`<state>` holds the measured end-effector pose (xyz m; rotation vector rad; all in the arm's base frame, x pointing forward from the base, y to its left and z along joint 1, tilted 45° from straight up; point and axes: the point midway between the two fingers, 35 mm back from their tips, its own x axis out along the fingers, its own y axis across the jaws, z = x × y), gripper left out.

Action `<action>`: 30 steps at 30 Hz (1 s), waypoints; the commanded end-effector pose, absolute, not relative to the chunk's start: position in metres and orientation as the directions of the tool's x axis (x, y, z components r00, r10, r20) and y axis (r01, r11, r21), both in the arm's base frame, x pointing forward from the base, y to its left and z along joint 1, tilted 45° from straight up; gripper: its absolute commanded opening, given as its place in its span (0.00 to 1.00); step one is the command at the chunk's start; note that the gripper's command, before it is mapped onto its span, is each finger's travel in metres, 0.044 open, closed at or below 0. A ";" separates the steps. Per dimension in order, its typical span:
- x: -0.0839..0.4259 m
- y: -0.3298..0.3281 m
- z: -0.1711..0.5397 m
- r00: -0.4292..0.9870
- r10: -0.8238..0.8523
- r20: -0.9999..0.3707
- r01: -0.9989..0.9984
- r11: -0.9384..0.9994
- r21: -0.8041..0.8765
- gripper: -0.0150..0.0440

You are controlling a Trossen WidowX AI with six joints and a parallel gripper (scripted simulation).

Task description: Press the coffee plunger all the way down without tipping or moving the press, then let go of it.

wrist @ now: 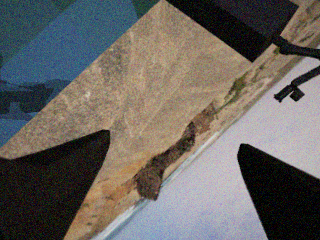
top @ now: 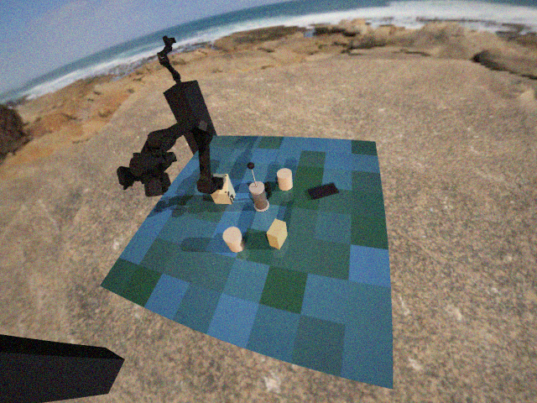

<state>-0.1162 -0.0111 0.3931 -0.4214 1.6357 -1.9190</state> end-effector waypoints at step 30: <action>0.018 -0.164 0.339 -0.111 -0.907 -0.407 0.475 0.311 -0.823 1.00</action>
